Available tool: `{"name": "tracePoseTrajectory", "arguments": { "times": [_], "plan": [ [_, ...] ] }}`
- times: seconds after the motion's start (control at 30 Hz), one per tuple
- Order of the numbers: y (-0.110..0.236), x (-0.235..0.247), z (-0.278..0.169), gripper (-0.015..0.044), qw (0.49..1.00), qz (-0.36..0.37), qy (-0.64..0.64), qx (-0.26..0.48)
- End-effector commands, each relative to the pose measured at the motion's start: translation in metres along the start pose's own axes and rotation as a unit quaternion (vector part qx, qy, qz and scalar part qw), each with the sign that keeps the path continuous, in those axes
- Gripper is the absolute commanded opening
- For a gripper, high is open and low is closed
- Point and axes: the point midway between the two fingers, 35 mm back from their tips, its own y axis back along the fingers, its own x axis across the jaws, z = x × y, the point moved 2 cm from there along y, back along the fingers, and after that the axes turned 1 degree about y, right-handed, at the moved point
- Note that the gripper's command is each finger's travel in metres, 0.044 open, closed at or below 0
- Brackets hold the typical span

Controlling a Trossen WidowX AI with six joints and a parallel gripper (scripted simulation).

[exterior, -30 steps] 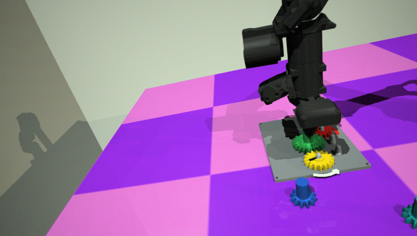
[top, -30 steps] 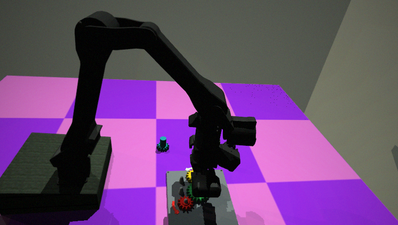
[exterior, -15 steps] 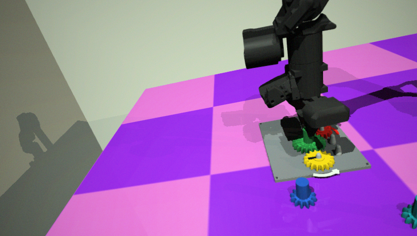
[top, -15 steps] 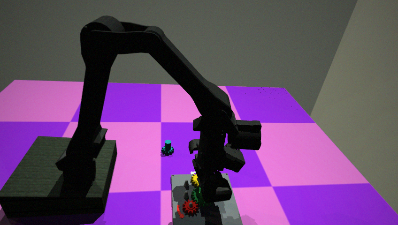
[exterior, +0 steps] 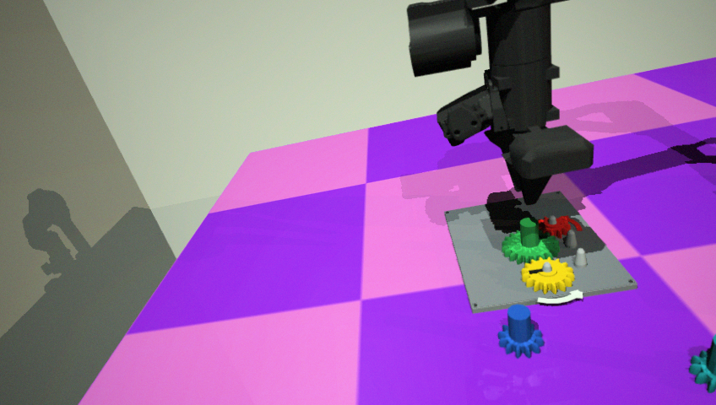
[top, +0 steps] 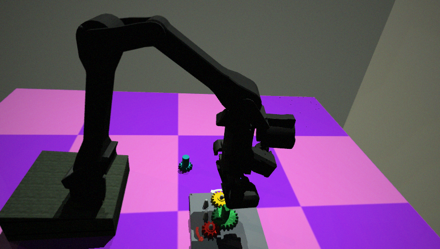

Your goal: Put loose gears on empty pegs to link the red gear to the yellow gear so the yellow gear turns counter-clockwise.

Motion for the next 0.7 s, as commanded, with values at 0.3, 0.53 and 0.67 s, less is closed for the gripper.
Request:
{"name": "tracePoseTrajectory", "arguments": {
  "times": [0.3,0.53,0.67],
  "plan": [
    [0.049,0.001,-0.005,0.0429,1.0,0.0,0.0,0.002],
    [0.049,0.001,-0.005,0.044,1.0,0.0,0.0,0.002],
    [0.049,0.001,-0.005,0.044,1.0,0.0,0.0,0.002]
  ]
}}
